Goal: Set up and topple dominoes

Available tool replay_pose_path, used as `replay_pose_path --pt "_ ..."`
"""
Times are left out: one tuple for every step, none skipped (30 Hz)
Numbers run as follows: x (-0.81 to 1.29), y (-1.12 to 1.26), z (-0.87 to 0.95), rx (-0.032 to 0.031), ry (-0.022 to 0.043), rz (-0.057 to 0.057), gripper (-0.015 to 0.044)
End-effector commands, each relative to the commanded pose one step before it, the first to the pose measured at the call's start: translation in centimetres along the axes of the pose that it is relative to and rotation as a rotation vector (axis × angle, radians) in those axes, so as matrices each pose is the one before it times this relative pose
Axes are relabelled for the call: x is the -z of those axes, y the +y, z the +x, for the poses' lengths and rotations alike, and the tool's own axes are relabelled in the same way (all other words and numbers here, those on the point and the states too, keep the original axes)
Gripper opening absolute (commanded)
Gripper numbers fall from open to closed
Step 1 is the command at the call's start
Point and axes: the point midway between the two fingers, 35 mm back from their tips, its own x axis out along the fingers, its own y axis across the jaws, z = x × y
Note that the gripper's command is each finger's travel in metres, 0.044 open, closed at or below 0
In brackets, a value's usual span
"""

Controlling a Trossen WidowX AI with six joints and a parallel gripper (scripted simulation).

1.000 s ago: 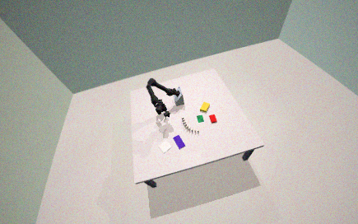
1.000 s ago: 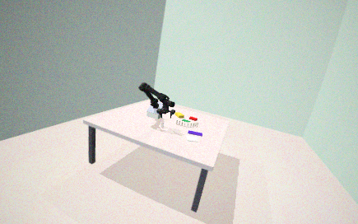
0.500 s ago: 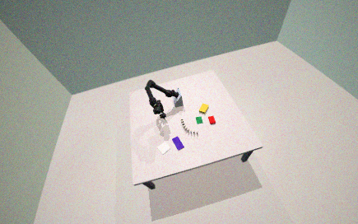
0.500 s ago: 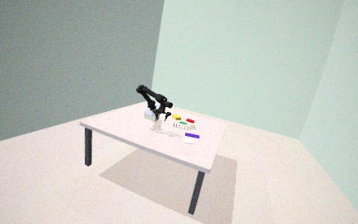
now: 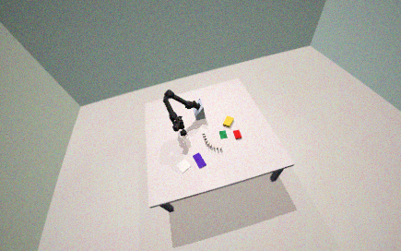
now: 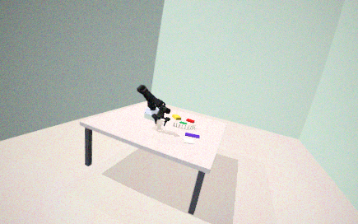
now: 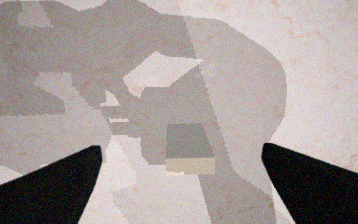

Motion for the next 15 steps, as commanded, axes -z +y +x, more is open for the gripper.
replay_pose_path --pt "0.367 -0.285 0.879 0.00736 0.00774 -0.0105 0.0440" --pt "-0.001 -0.003 0.153 0.00001 -0.00009 0.0000 0.0440" --pt "-0.001 -0.004 0.153 0.00002 -0.00012 0.0000 0.0440" --pt "-0.002 -0.005 0.153 0.00002 -0.00015 0.0000 0.0440" --pt "-0.002 -0.006 0.151 0.00002 -0.00018 -0.0001 0.0440" --pt "-0.001 -0.006 0.117 0.00002 -0.00016 -0.0001 0.0440" --pt "-0.001 -0.004 0.070 0.00001 -0.00010 -0.0001 0.0440" --pt "0.000 -0.001 0.023 0.00000 -0.00004 0.0000 0.0440" --pt "0.000 0.000 0.000 0.00000 0.00000 0.0000 0.0414" --pt "0.000 0.000 0.000 0.00000 0.00000 0.0000 0.0387" --pt "0.000 0.000 0.000 0.00000 0.00000 0.0000 0.0361" --pt "0.000 0.000 0.000 0.00000 0.00000 0.0000 0.0335" --pt "0.000 0.000 0.000 0.00000 0.00000 0.0000 0.0309" --pt "0.000 0.000 0.000 0.00000 0.00000 0.0000 0.0282" --pt "0.000 0.000 0.000 0.00000 0.00000 0.0000 0.0256"
